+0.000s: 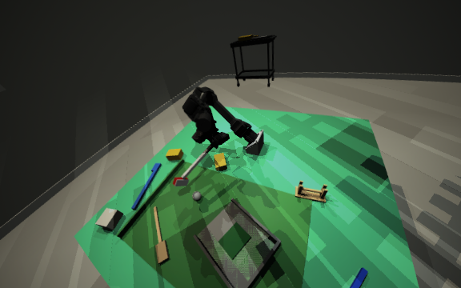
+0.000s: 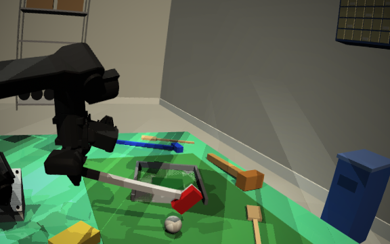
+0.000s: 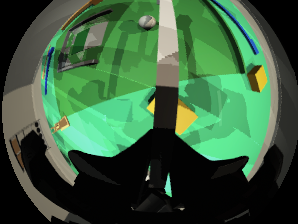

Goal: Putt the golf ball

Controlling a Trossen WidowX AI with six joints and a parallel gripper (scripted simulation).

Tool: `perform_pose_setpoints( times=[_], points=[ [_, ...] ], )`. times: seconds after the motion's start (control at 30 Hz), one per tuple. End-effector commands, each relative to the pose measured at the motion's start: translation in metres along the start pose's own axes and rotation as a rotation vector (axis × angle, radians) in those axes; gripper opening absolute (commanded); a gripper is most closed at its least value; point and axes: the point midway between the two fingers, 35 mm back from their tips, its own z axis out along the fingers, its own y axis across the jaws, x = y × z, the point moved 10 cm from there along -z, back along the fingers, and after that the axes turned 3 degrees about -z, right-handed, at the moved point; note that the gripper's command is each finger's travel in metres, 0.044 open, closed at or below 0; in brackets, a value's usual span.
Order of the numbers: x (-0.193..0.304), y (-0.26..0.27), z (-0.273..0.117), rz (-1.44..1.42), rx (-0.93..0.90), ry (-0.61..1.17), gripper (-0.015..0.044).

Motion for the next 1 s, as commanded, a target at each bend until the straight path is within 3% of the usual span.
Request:
perform_pose_setpoints(
  times=[0.0,0.37,0.97],
  points=[
    [0.002,-0.002,0.002,0.017,0.016,-0.002,0.0000],
    [-0.003,0.003,0.039,0.060,0.072,0.052,0.0000],
    [-0.002,0.001,0.063,0.064,0.076,0.055,0.0000]
  ],
)
